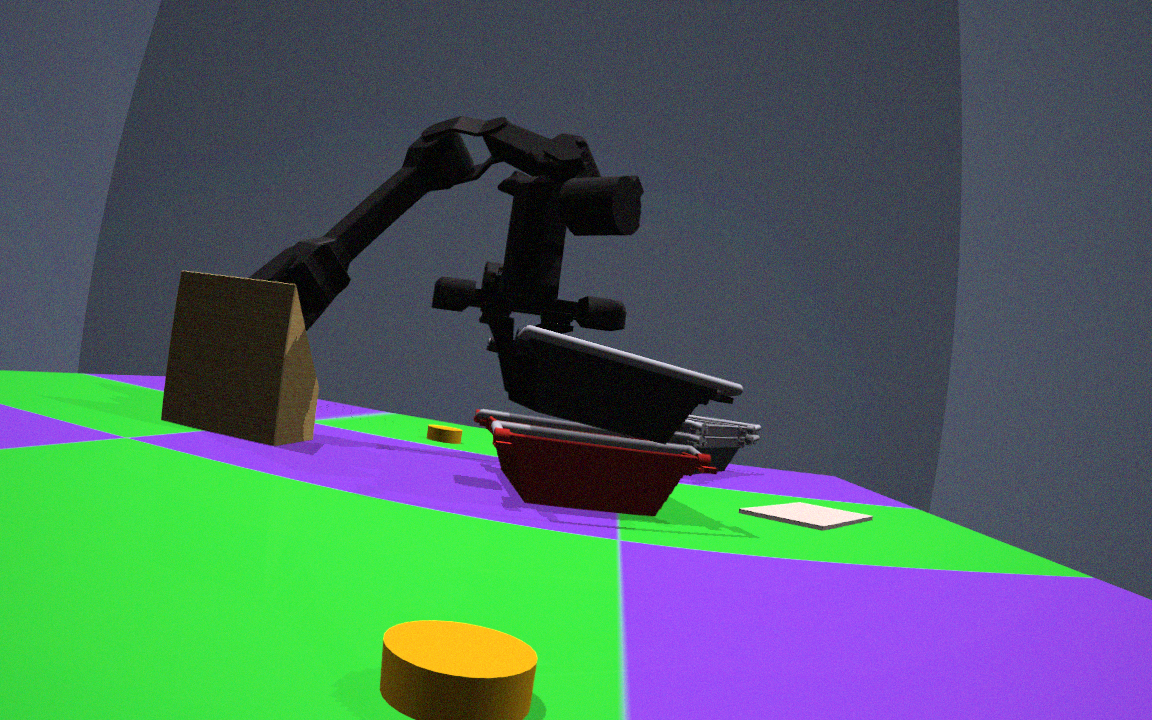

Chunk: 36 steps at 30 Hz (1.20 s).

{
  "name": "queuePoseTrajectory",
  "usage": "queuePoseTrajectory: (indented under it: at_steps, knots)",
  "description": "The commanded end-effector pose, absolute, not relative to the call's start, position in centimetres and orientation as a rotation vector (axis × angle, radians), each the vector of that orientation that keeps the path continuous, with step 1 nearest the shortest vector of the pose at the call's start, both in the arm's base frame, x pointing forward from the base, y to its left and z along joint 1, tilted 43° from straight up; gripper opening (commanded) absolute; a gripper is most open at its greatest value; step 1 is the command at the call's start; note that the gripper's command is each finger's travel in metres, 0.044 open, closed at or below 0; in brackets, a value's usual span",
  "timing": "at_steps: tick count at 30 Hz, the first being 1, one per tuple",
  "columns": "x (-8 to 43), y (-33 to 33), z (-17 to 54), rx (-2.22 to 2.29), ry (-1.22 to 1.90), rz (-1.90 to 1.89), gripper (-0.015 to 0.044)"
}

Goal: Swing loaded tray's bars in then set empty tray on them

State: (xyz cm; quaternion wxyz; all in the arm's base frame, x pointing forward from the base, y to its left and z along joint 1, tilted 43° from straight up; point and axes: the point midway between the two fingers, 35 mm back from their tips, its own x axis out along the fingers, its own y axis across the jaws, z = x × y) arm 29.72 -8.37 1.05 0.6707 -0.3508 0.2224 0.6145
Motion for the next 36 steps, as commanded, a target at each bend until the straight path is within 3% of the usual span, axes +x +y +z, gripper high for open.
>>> queuePoseTrajectory:
  at_steps: [1,36]
  knots:
    - [29.40,-7.97,0.79,-0.782,0.515,1.404,0.0000]
    - [29.29,-7.42,0.14,-0.782,0.514,1.404,0.0000]
